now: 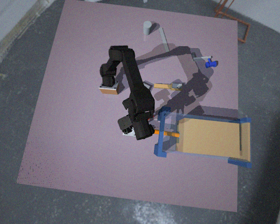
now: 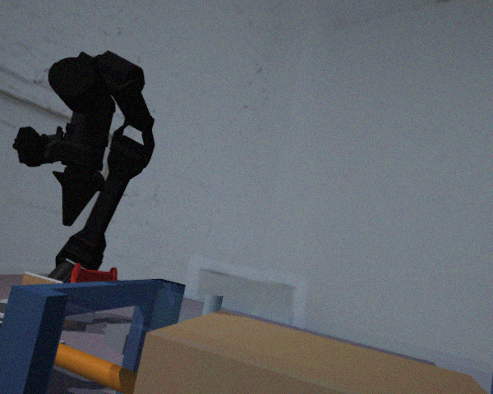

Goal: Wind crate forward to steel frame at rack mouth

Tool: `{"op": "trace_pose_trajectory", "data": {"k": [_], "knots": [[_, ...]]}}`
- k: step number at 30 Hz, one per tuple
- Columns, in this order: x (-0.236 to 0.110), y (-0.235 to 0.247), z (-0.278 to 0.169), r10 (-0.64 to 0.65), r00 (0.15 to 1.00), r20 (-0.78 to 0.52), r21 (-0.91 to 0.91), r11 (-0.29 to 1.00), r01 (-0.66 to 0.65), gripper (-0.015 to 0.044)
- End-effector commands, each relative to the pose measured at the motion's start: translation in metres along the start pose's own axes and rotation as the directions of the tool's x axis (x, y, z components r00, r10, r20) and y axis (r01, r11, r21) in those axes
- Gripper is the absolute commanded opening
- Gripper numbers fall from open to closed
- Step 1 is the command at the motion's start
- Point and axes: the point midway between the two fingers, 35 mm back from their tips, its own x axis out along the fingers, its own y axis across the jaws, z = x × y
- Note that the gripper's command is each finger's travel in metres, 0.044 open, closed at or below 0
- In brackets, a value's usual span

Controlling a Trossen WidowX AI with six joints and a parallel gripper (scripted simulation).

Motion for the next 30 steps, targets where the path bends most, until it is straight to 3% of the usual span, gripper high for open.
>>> {"op": "trace_pose_trajectory", "data": {"k": [1,3,9,18,30], "knots": [[0.000,0.000,0.000,0.003,1.000,0.000,0.000,1.000,-0.003,0.0000],[0.003,0.000,-0.006,-0.006,0.999,0.048,-0.034,0.999,0.007,0.0053],[0.019,0.001,-0.054,0.032,0.911,0.411,-0.285,0.954,0.095,0.0210],[0.020,0.001,-0.055,0.036,0.906,0.421,-0.292,0.951,0.098,0.0440],[0.035,0.002,-0.056,0.035,0.907,0.421,-0.292,0.951,0.099,0.0440]]}}
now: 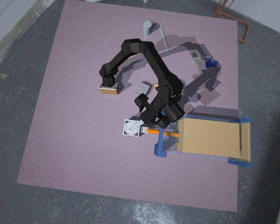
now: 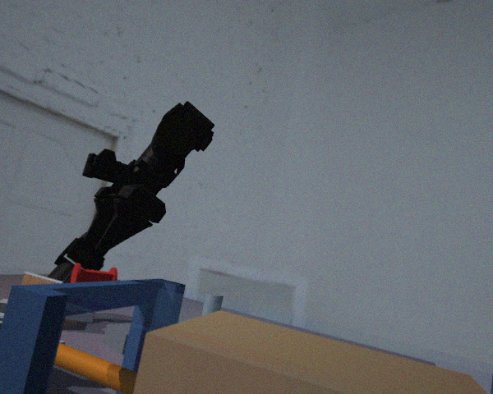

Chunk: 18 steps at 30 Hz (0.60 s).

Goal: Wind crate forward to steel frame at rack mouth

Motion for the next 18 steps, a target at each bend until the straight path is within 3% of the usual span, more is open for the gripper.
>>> {"op": "trace_pose_trajectory", "data": {"k": [1,18], "knots": [[0.006,0.000,-0.002,0.000,1.000,0.000,0.006,1.000,0.000,0.0440],[0.031,0.001,-0.014,0.000,1.000,-0.001,0.006,1.000,0.000,0.0440]]}}
